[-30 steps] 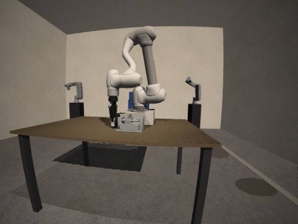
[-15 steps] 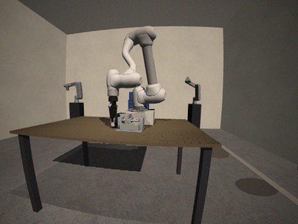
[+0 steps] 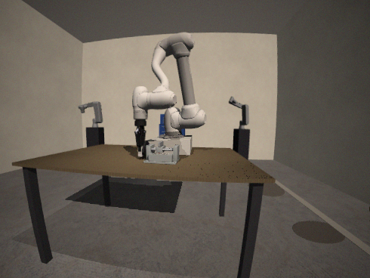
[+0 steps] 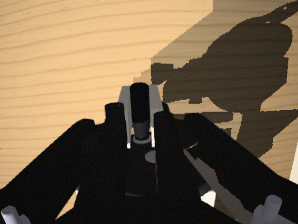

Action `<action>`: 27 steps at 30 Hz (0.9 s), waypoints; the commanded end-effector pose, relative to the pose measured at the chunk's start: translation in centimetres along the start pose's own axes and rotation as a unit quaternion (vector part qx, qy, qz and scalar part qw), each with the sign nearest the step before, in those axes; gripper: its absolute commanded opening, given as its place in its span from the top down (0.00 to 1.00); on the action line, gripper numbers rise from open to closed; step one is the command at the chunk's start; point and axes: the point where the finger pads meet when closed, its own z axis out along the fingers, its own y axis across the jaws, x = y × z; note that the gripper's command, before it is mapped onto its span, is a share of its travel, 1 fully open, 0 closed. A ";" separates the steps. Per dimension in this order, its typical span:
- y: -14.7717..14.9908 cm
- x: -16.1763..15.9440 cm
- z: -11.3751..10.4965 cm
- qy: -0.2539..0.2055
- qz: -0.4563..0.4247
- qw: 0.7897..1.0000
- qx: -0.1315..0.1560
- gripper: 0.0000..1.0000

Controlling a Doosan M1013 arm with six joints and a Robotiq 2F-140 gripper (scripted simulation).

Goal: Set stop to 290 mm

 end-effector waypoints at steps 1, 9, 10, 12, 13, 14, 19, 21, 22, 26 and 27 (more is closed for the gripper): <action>0.2 0.0 0.0 0.000 0.000 1.000 -0.001 0.96; 0.4 0.0 0.1 0.000 0.000 1.000 -0.001 0.96; 0.4 0.0 0.1 0.000 0.000 1.000 -0.001 0.96; 0.5 0.0 0.1 0.000 0.000 1.000 -0.001 0.96; 0.6 0.0 0.1 0.000 0.000 1.000 -0.001 0.96; 0.6 0.0 0.1 0.000 0.000 1.000 -0.001 0.96; 0.8 0.0 0.2 0.000 0.000 1.000 -0.001 0.96; 0.9 0.0 0.2 0.000 0.000 1.000 -0.001 0.96; 1.0 0.0 0.2 0.000 0.000 1.000 -0.001 0.96; 1.3 0.0 0.2 0.000 0.000 1.000 -0.001 0.96; 1.4 0.0 0.2 0.000 0.000 1.000 -0.001 0.96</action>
